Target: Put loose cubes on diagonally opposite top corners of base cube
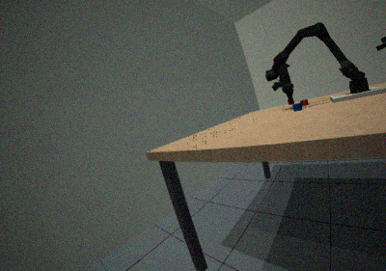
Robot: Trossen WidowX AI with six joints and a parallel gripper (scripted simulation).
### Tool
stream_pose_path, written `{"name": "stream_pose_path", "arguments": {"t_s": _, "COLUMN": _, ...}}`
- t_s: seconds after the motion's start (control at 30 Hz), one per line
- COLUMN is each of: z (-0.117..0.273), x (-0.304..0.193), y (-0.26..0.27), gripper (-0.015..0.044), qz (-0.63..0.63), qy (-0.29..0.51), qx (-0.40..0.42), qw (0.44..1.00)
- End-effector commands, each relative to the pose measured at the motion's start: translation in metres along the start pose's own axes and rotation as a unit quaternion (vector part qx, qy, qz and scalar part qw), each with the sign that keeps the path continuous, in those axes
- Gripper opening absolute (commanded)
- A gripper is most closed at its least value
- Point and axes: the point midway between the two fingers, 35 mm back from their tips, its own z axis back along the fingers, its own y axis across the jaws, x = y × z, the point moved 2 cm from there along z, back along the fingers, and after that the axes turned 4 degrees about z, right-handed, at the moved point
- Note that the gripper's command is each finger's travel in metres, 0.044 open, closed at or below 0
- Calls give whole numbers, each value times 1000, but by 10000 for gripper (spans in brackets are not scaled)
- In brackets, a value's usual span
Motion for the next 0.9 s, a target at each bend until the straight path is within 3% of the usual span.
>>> {"name": "stream_pose_path", "arguments": {"t_s": 0.0, "z": 13, "x": 1, "y": 0, "gripper": 105, "qz": 2, "qy": -4, "qx": 0, "qw": 1000}}
{"name": "stream_pose_path", "arguments": {"t_s": 0.67, "z": 76, "x": -4, "y": 1, "gripper": 105, "qz": 2, "qy": -4, "qx": 0, "qw": 1000}}
{"name": "stream_pose_path", "arguments": {"t_s": 0.87, "z": 76, "x": -3, "y": 9, "gripper": 105, "qz": -24, "qy": -4, "qx": 1, "qw": 1000}}
